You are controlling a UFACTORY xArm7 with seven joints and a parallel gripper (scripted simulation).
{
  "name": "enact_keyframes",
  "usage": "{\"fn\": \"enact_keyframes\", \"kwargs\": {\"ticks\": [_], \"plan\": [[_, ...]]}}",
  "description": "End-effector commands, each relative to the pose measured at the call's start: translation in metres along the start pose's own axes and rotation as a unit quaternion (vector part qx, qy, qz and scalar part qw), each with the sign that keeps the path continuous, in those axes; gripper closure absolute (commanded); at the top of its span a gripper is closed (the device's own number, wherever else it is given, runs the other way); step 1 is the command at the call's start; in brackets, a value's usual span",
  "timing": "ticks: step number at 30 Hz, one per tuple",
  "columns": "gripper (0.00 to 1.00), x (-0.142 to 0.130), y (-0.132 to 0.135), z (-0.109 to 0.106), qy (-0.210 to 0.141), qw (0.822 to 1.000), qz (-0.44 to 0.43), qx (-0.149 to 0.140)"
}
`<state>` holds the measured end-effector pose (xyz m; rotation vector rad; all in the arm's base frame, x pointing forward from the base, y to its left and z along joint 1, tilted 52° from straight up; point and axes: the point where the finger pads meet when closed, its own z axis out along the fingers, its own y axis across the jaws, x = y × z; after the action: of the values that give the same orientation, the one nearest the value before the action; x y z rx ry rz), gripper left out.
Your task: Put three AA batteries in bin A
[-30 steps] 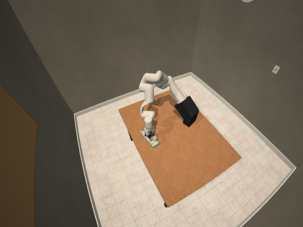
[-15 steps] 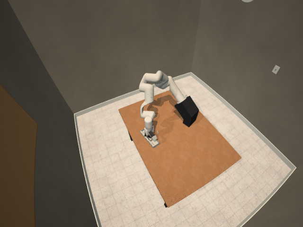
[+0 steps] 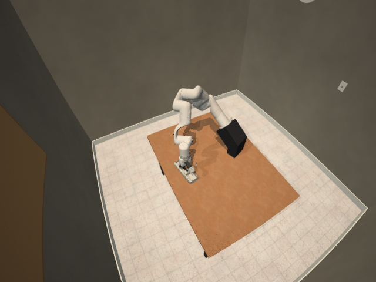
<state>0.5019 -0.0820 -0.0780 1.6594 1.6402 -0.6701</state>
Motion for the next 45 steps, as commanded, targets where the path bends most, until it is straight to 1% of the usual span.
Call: {"fn": "enact_keyframes", "kwargs": {"ticks": [1, 3, 4, 8, 10, 25, 27, 41, 45], "plan": [[0.72, 0.001, 0.001, -0.003, 0.001, 1.000, 0.000, -0.002], [0.72, 0.001, 0.001, -0.003, 0.001, 1.000, 0.000, -0.002], [0.00, 0.001, 0.001, -0.007, 0.001, 1.000, 0.000, -0.002], [0.00, 0.001, 0.001, -0.023, 0.001, 1.000, 0.000, -0.002], [0.00, 0.001, 0.001, -0.023, 0.001, 1.000, 0.000, -0.002], [0.00, 0.001, 0.001, -0.083, 0.001, 1.000, 0.000, -0.002], [0.00, 0.001, 0.001, -0.083, 0.001, 1.000, 0.000, -0.002], [0.00, 0.001, 0.001, -0.140, 0.001, 1.000, 0.000, -0.002], [0.00, 0.001, 0.001, -0.141, 0.001, 1.000, 0.000, -0.002]]}}
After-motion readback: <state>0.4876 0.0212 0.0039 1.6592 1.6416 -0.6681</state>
